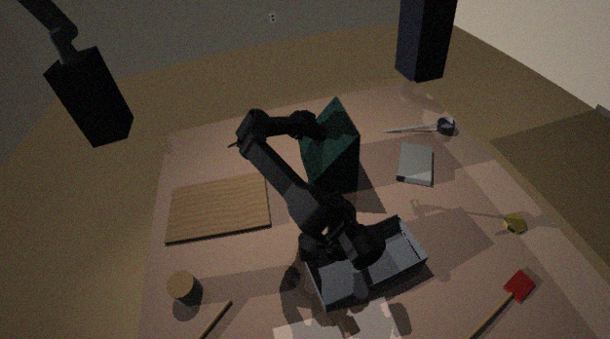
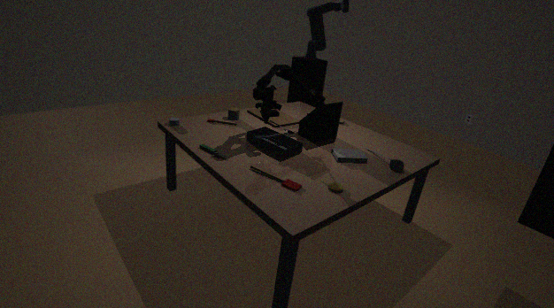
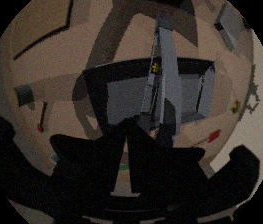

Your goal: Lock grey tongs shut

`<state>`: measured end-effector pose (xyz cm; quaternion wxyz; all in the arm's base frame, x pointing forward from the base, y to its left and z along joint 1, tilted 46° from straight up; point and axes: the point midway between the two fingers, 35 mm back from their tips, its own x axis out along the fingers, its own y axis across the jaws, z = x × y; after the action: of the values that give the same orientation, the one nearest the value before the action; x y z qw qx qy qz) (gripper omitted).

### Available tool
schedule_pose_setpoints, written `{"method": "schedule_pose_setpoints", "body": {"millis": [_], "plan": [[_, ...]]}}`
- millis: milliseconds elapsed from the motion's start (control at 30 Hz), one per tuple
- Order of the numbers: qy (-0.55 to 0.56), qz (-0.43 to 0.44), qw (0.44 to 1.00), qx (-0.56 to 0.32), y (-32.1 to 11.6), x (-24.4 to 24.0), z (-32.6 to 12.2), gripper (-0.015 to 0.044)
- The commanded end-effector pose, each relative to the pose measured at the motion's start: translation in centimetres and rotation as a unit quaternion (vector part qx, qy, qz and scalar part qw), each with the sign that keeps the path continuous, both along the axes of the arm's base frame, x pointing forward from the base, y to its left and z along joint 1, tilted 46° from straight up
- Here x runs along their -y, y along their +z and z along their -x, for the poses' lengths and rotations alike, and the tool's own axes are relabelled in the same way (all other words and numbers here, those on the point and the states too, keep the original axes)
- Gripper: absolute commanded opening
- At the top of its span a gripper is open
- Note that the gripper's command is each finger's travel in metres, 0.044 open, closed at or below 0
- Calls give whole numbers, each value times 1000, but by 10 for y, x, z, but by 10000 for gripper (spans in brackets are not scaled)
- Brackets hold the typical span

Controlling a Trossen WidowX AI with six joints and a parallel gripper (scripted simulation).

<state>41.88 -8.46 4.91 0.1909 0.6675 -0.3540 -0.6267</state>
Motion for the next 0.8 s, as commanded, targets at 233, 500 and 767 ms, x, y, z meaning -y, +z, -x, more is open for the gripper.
{"method": "schedule_pose_setpoints", "body": {"millis": [233, 500, 767], "plan": [[1, 3, 1000, -5, -12, 13, 4, -150], [1, 3, 1000, -5, -14, 11, 3, -150], [1, 3, 1000, -5, -22, 3, -1, -150]]}}
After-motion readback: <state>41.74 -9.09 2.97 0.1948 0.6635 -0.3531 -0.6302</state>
